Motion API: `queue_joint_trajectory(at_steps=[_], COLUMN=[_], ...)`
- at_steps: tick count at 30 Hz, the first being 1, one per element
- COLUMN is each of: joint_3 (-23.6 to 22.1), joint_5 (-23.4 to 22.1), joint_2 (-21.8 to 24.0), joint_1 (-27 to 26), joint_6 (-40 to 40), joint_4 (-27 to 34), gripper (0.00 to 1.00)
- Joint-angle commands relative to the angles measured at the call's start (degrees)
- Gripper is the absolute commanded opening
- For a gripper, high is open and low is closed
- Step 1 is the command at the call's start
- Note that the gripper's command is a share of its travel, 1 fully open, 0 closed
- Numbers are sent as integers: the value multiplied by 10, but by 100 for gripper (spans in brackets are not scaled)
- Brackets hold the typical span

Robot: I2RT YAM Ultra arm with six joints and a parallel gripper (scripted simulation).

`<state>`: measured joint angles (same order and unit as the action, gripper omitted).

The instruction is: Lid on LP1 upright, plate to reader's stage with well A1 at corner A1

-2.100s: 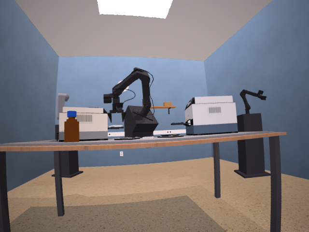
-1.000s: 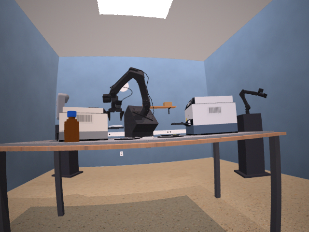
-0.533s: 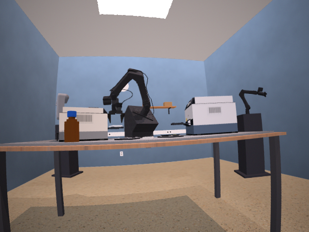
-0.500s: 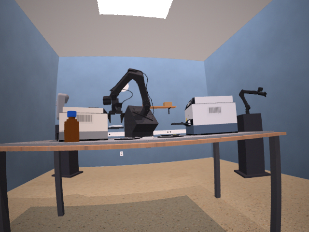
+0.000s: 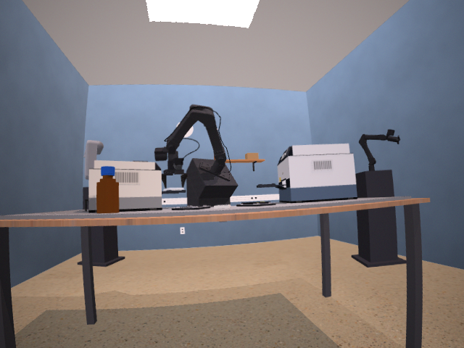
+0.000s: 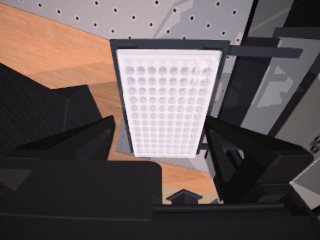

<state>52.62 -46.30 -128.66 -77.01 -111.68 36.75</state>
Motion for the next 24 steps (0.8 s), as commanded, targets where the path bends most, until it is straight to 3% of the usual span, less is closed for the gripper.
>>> queue_joint_trajectory(at_steps=[1, 2, 5, 18, 19, 24], joint_3=[-8, 12, -13, -16, 3, -14], joint_5=[-10, -11, -13, -14, -14, -15], joint_2=[-3, 15, -1, -9, 7, -7], joint_1=[-7, -5, 8, 1, 1, 12], joint_6=[14, 17, 25, 32, 32, 38], joint_4=[-17, -22, -35, -43, -46, -54], gripper=[100, 100, 100, 100, 100, 100])
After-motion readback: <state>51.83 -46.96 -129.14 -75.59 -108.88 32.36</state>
